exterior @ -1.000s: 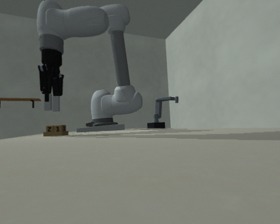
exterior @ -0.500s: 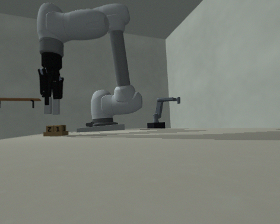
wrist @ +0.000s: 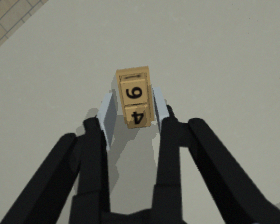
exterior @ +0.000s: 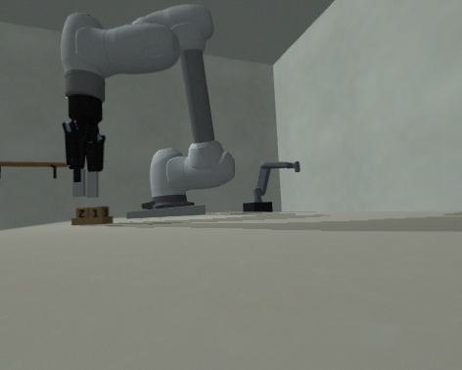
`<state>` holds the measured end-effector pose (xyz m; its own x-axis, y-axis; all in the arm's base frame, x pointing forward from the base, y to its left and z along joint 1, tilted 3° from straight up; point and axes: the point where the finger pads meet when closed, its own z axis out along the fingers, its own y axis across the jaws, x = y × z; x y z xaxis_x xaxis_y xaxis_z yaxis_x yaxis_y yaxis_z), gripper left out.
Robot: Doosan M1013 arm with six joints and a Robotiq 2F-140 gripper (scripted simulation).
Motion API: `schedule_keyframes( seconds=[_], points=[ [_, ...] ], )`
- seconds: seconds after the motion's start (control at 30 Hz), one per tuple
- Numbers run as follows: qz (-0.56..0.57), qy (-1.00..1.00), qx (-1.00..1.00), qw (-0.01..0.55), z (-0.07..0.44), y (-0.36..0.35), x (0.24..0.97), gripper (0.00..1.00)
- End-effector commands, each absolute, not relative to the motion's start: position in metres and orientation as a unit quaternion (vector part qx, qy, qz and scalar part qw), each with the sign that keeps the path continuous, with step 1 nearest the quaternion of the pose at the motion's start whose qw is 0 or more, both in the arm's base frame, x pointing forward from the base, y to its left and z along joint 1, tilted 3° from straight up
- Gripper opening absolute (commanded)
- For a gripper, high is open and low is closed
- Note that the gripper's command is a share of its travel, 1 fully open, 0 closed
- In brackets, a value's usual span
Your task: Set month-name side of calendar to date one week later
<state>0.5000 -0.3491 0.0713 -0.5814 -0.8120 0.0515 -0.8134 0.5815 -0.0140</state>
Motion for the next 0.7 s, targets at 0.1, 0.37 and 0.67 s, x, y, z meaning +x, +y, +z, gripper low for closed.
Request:
schedule_keyframes(
  seconds=[0.1, 0.37, 0.67],
  points=[
    [0.018, -0.889, 0.457, 0.020, 0.064, -0.350, 0.500, 0.36],
    [0.018, -0.889, 0.457, 0.020, 0.058, -0.350, 0.500, 0.36],
    [0.018, -0.889, 0.457, 0.020, 0.055, -0.350, 0.500, 0.36]
  ],
)
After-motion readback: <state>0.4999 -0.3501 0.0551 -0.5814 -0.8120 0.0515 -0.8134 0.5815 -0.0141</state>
